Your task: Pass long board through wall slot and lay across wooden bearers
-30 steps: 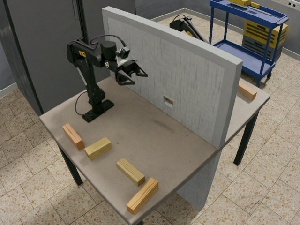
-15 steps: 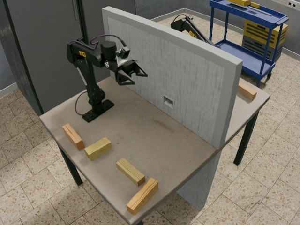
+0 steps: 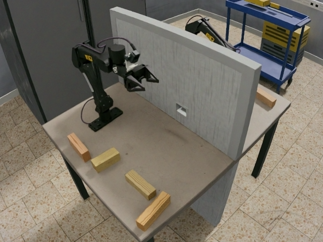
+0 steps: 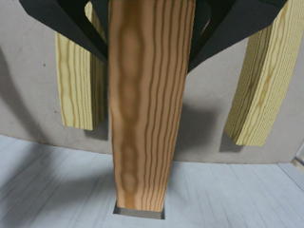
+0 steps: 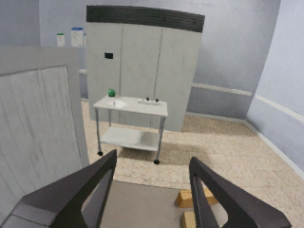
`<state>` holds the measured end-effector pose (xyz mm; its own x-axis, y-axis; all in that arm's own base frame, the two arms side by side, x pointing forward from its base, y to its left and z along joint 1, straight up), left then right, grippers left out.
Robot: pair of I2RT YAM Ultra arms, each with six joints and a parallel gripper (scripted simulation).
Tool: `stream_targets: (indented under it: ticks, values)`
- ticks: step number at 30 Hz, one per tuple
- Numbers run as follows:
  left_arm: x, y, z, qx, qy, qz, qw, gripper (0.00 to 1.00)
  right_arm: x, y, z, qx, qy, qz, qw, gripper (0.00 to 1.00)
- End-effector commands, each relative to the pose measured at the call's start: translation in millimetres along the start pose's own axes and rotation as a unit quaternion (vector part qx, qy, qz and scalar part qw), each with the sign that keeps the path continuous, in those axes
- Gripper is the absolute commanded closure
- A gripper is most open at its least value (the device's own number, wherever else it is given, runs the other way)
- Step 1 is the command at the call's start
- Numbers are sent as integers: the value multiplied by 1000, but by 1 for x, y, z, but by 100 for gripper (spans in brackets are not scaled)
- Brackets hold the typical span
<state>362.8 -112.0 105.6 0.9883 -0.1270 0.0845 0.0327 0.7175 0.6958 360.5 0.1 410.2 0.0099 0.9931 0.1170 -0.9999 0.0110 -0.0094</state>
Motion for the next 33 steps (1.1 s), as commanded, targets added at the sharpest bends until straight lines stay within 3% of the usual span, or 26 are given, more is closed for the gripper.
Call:
stream_targets:
  ticks: [1,6,12,14,17,22,27,29,33]
  values:
    - [14,27,27,-25,-32,35,999,100,1,4,27,-34,-5,-1,999,28]
    - [10,19,9,-27,-14,15,999,100,1,4,27,-34,-5,-1,999,28]
    - [13,34,16,-22,-27,35,999,100,1,4,27,-34,-5,-1,999,28]
    - [7,23,1,-26,-9,11,1000,100,1,4,27,-34,-5,-1,999,28]
    - [11,30,18,-22,-31,26,999,100,1,4,27,-34,-5,-1,999,28]
    - [11,34,18,-22,-32,31,999,100,1,4,27,-34,-5,-1,999,28]
    - [20,36,20,56,50,51,996,100,1,4,27,-34,-5,-1,999,28]
    - [20,36,20,56,50,51,996,100,1,4,27,-34,-5,-1,999,28]
    - [30,50,29,127,153,106,974,100,1,4,27,-34,-5,-1,999,28]
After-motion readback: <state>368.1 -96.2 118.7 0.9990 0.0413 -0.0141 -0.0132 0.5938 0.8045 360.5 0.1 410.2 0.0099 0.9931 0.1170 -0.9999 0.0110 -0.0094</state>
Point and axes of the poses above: on each arm, the point where the finger pads meet when closed, its own y axis back along the fingers, its own x axis across the jaws, z = x × y, the point moved 2 cm from there along y, back along the fingers, and after that the axes turned 7 degrees about -y, right-handed, at the moved point
